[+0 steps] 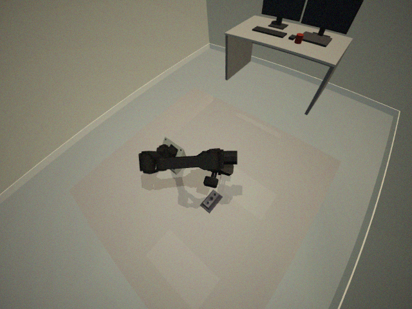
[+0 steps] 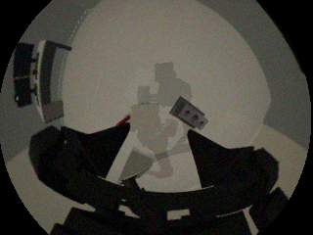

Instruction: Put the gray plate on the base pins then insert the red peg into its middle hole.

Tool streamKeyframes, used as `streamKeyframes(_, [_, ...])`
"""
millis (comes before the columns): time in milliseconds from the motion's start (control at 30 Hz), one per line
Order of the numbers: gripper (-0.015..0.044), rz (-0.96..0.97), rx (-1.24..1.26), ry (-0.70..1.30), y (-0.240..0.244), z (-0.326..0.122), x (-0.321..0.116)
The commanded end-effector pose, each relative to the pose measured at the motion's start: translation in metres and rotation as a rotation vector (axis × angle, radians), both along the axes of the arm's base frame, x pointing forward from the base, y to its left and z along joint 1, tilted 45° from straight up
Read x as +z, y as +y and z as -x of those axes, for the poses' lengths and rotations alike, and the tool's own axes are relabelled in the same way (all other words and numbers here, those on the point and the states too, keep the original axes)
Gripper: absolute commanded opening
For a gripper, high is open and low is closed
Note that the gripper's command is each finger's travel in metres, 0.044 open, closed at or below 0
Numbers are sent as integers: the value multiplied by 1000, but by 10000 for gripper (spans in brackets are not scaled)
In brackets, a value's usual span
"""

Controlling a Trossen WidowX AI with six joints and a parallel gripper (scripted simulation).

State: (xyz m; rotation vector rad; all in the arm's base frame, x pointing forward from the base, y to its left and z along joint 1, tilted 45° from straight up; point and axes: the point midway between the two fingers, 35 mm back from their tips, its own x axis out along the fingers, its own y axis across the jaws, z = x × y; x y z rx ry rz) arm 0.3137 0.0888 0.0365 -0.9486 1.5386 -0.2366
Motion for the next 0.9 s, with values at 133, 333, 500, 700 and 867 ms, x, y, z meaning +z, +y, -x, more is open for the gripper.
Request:
streamKeyframes(133, [440,-56,-625,-550,35,57,-52])
streamKeyframes(333, [440,-68,-804,-723,42,71,-64])
streamKeyframes(500, [440,-81,-960,-875,47,82,-72])
streamKeyframes(700, [440,-94,-1108,-1021,49,92,-77])
streamKeyframes(867, [440,-94,-1108,-1021,49,92,-77])
